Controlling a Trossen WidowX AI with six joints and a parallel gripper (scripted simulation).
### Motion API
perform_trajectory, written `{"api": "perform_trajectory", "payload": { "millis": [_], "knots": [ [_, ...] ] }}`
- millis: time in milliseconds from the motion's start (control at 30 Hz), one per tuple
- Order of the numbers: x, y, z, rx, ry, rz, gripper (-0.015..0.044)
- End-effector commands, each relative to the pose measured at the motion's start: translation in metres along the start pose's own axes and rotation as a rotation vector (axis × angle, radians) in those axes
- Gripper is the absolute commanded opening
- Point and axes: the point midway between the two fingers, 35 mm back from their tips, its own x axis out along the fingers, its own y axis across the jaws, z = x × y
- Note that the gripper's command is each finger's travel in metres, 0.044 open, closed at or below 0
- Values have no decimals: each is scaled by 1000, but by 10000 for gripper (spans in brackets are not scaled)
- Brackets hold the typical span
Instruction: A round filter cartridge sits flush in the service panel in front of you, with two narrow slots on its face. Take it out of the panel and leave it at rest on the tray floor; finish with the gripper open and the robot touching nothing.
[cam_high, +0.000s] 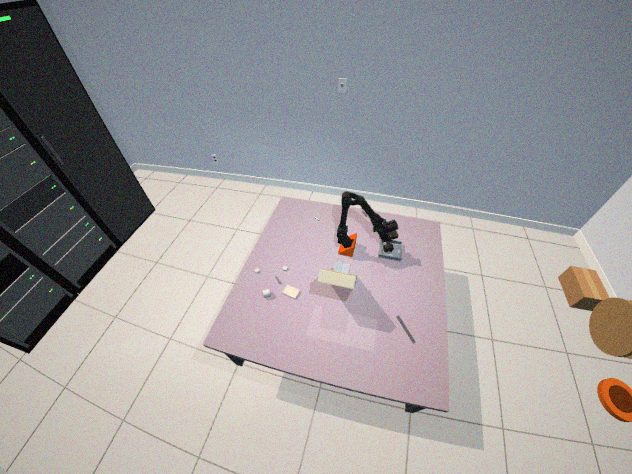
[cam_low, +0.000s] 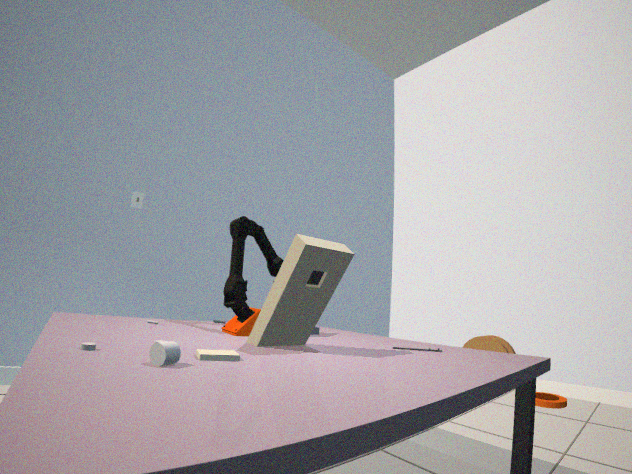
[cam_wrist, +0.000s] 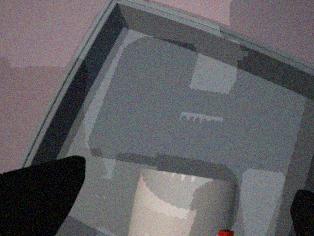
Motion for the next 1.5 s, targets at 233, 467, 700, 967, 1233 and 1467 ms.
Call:
{"api": "perform_trajectory", "payload": {
  "millis": [233,467,700,967,1233,1467],
  "knots": [
    [-61,0,35,0,-1,-1,440],
    [-49,1,32,1,-8,2,440],
    [-49,1,32,1,-8,2,440],
    [-49,1,32,1,-8,2,440],
    [-49,1,32,1,-8,2,440],
    [-49,1,32,1,-8,2,440]
  ]
}}
